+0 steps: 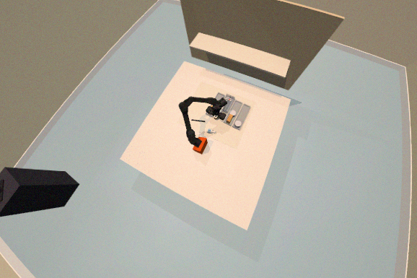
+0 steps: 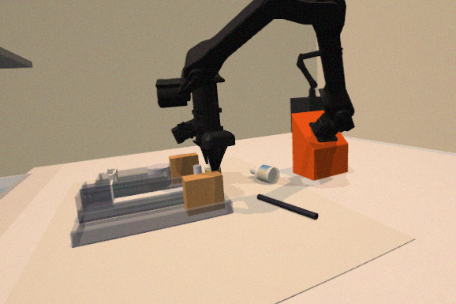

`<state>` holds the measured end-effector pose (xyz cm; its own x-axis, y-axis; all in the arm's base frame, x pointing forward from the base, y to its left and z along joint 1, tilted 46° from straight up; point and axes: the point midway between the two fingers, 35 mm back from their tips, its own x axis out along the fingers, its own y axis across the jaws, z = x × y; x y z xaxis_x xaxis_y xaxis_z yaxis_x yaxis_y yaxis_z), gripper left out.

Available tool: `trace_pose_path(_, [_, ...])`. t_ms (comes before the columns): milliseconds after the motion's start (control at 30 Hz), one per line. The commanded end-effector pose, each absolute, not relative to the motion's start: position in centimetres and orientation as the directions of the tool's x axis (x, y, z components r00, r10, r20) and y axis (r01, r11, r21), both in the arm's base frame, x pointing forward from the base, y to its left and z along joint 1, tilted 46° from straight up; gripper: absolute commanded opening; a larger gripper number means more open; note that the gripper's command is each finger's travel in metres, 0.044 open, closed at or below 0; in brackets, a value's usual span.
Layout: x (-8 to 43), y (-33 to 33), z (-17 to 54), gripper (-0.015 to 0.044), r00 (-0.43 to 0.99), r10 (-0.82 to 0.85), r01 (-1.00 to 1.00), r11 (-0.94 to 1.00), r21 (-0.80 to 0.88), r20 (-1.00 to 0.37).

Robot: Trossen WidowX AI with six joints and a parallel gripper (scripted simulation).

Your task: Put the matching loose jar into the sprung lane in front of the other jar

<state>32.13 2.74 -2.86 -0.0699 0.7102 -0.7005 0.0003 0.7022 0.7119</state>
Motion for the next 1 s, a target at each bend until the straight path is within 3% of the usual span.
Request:
trace_pose_path(0, [33.3, 2.7, -2.5, 0.0, -0.048, 0.713, -0.016, 0.7, 0.714, -0.7])
trace_pose_path(967, [34.6, 2.7, -2.3, 0.0, -0.047, 0.713, -0.016, 0.7, 0.714, -0.7])
